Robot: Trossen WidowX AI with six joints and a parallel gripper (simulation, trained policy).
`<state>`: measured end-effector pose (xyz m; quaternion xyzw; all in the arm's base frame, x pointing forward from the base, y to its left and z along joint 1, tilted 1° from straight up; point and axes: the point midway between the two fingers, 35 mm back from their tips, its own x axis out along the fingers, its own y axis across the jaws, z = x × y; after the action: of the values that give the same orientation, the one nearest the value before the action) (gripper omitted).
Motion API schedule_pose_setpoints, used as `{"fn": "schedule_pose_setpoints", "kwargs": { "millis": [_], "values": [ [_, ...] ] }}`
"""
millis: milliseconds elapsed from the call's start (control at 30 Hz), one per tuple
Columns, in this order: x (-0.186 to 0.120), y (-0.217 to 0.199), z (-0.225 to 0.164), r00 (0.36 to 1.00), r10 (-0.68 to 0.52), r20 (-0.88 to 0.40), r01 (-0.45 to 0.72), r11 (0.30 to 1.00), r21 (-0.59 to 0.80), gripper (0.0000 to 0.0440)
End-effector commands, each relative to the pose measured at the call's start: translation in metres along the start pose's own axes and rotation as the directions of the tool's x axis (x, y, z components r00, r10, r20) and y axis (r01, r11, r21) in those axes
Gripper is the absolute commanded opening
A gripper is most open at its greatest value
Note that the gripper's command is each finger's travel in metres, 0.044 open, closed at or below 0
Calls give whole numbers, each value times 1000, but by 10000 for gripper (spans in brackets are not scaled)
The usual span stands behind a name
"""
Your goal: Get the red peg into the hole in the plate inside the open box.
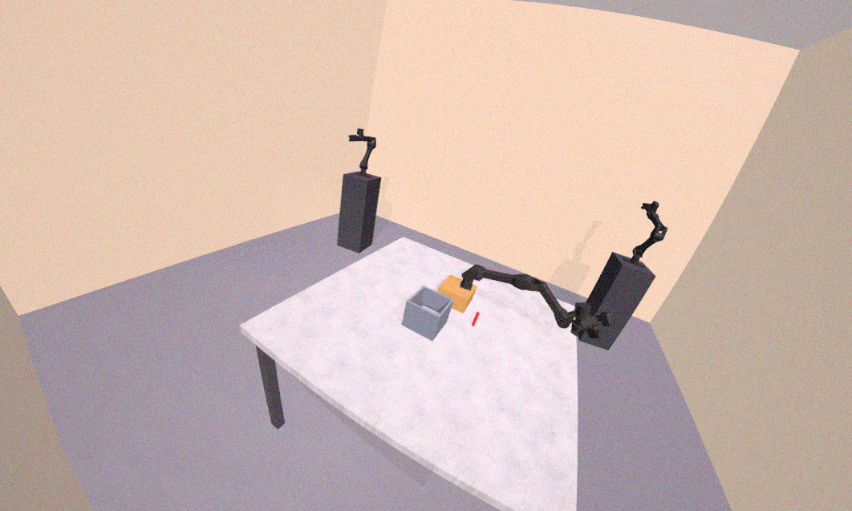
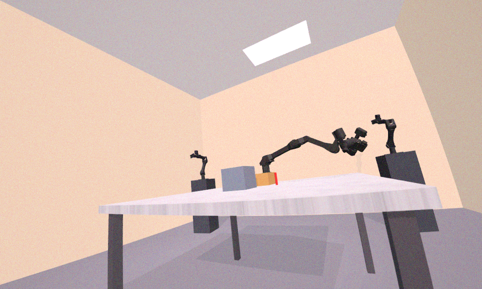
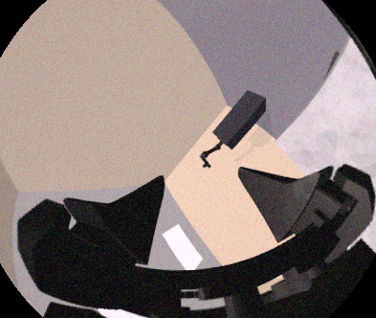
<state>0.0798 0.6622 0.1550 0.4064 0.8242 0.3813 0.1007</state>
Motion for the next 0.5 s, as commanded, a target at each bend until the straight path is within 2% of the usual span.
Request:
{"fn": "schedule_pose_setpoints", "kwargs": {
  "millis": [0, 100, 267, 467],
  "values": [
    [-1, 3, 2, 1000, 6, 19, -6, 1000, -2, 412],
    [-9, 17, 9, 995, 33, 96, -32, 999, -17, 440],
    [-40, 47, 24, 964, 97, 249, -80, 994, -77, 440],
    [-89, 88, 36, 892, 163, 421, -103, 982, -161, 440]
  ]
}}
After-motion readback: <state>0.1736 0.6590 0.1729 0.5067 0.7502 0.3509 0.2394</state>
